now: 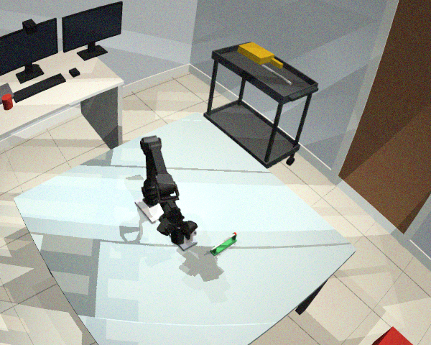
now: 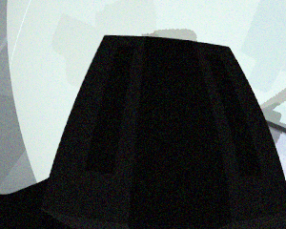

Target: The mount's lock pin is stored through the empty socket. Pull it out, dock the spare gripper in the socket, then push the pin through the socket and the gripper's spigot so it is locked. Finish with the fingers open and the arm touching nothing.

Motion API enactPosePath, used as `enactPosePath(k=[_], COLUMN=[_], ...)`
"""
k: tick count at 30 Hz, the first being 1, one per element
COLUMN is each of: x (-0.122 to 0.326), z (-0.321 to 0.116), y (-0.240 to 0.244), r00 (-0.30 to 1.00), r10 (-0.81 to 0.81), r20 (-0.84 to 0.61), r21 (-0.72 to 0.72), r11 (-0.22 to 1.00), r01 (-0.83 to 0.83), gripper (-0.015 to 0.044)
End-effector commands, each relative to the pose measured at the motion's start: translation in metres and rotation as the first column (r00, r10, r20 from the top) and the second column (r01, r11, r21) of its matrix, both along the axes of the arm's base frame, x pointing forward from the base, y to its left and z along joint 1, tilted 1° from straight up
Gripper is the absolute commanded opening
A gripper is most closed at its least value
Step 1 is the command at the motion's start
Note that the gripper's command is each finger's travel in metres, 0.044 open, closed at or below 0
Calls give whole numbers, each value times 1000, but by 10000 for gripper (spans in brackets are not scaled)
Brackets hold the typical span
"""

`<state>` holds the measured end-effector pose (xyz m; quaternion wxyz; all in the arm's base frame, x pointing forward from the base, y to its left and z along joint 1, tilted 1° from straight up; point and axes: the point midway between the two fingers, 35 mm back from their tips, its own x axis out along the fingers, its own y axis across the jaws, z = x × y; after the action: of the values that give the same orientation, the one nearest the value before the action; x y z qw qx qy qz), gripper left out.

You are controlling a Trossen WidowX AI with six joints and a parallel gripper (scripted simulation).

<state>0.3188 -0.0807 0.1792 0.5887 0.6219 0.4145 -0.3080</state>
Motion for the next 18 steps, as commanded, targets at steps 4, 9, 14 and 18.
enactPosePath(k=[4, 9, 14, 18], x=[-6, -12, -17, -21], z=[8, 11, 13, 15], y=[10, 17, 24, 28], r00=[990, 972, 946, 921], r10=[123, 210, 295, 361], r20=[74, 108, 132, 145], r21=[-120, -206, -293, -363], r11=[986, 961, 924, 886], r01=[-114, -185, -247, -290], gripper=[0, 0, 0, 0])
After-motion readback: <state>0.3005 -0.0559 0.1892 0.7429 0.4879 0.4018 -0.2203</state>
